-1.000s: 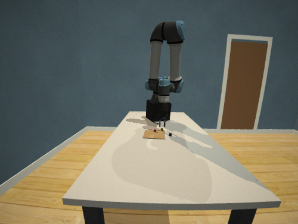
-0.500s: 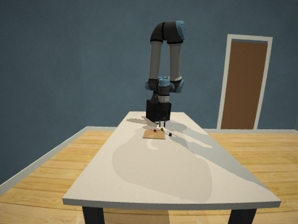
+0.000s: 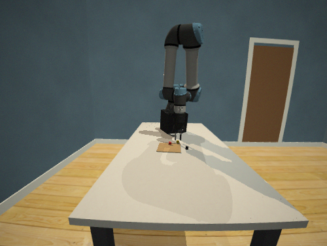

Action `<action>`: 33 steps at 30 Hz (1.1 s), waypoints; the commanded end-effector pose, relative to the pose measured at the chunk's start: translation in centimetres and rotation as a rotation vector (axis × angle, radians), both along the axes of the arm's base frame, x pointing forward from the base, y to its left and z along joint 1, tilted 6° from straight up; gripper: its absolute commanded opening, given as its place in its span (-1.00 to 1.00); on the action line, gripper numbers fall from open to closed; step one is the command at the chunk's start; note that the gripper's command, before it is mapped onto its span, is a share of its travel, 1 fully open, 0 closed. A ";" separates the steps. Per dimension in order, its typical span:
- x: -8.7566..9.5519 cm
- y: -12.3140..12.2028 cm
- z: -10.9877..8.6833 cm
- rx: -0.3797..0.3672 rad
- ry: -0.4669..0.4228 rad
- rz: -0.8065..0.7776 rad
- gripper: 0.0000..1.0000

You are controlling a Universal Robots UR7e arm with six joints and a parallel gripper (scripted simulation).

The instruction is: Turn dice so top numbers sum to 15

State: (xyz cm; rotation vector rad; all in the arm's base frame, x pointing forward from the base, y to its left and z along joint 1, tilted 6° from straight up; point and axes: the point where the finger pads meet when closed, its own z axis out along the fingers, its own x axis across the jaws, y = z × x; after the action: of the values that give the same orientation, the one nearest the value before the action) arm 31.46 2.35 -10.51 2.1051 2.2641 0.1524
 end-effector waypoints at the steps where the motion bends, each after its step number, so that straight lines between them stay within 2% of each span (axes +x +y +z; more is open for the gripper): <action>1: -0.1 0.1 -0.5 0.001 0.002 0.001 0.27; 13: 0.0 0.2 -1.8 0.001 0.002 0.001 0.27; 33: 0.0 0.2 -1.9 0.001 0.002 0.001 0.27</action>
State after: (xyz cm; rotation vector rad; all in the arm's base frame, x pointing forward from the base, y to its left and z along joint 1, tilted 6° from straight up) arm 31.25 2.60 -12.39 2.1095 2.2679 0.1500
